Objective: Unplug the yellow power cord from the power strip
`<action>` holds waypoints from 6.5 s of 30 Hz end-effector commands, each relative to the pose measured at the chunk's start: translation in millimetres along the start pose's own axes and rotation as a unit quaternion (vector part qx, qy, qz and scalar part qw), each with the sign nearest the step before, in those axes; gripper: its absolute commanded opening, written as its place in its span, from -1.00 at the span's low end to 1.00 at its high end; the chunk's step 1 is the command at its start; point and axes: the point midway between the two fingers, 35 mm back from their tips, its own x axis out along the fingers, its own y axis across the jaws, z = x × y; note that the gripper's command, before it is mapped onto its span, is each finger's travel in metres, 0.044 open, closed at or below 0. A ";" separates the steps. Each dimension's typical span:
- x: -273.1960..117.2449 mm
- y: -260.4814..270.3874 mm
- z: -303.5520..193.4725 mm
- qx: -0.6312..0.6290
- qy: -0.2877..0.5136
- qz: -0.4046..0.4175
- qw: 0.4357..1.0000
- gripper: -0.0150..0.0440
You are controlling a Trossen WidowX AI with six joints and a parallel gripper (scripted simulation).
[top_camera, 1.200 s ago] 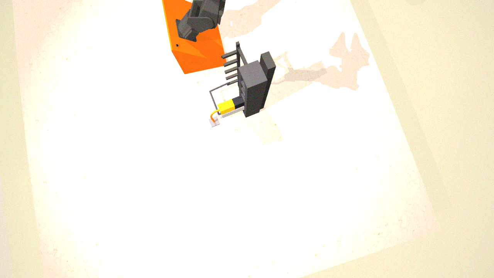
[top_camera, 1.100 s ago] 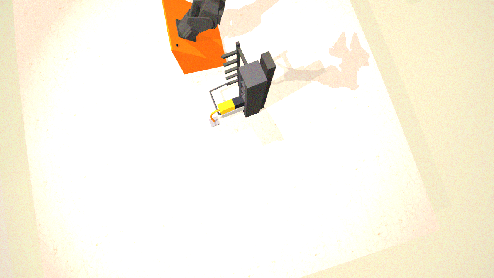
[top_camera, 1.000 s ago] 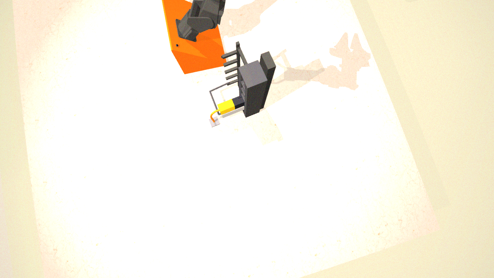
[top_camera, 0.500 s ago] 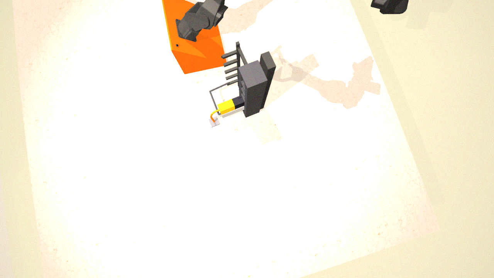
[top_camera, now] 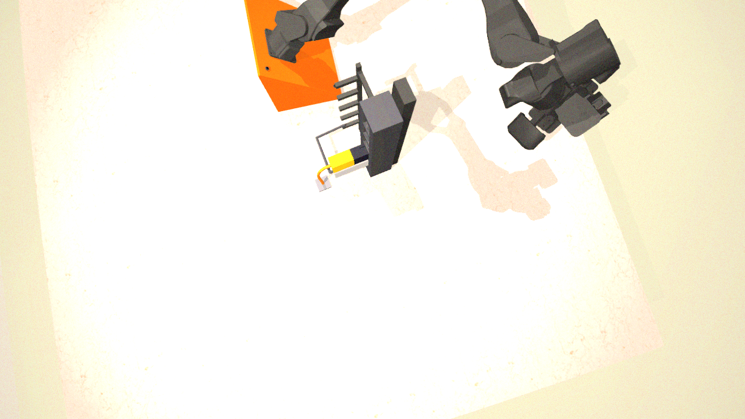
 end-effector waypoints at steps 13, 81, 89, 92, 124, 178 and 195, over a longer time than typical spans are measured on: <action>-139.1 -206.1 42.5 0.248 -0.175 -0.250 0.920 0.05; -279.8 -304.4 -147.5 0.718 -0.185 -0.370 0.560 0.05; -280.4 -305.0 -146.6 0.716 -0.184 -0.372 0.562 -0.33; -280.4 -305.0 -146.6 0.716 -0.184 -0.372 0.562 -0.40; -312.4 -331.1 -148.2 0.716 -0.186 -0.373 0.560 -0.49; -290.6 -301.9 -144.9 0.718 -0.185 -0.371 0.560 0.05; -283.4 -308.6 -147.6 0.716 -0.184 -0.372 0.561 -0.04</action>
